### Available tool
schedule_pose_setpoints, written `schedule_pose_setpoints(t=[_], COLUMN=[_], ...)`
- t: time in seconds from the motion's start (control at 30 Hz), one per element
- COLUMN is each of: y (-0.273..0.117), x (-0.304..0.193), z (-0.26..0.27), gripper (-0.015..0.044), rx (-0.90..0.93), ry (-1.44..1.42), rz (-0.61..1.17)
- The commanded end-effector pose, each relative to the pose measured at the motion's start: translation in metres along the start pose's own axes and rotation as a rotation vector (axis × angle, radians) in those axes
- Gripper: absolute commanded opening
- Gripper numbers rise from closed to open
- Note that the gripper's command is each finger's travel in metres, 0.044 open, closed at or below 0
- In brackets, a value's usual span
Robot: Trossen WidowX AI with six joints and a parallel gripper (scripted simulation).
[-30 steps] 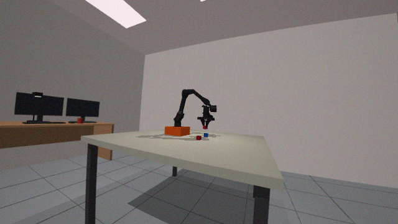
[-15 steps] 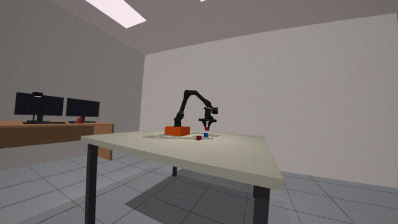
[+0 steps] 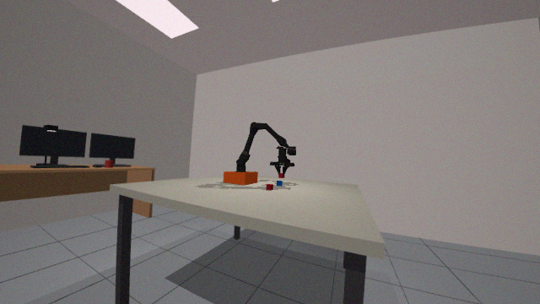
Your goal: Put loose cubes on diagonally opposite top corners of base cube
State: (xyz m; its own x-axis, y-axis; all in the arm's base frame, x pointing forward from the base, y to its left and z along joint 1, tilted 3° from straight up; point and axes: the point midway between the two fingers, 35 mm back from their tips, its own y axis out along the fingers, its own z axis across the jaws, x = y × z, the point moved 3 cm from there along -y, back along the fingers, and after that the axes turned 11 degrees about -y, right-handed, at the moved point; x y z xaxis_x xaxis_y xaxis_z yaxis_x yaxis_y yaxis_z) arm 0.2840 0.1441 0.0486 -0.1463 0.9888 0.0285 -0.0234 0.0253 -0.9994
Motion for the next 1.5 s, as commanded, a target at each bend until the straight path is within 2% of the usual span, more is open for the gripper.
schedule_pose_setpoints(t=[0.0,0.9,1.03,1.47], y=[0.013,0.022,0.022,0.008], x=[0.000,0.000,0.000,-0.001], z=[0.002,0.002,0.002,0.002], gripper=[0.0105,0.0105,0.0205,0.0205], rx=[0.010,0.010,0.010,0.009], ry=[-0.004,-0.004,-0.004,-0.001], rz=[-0.003,-0.003,-0.003,0.003])
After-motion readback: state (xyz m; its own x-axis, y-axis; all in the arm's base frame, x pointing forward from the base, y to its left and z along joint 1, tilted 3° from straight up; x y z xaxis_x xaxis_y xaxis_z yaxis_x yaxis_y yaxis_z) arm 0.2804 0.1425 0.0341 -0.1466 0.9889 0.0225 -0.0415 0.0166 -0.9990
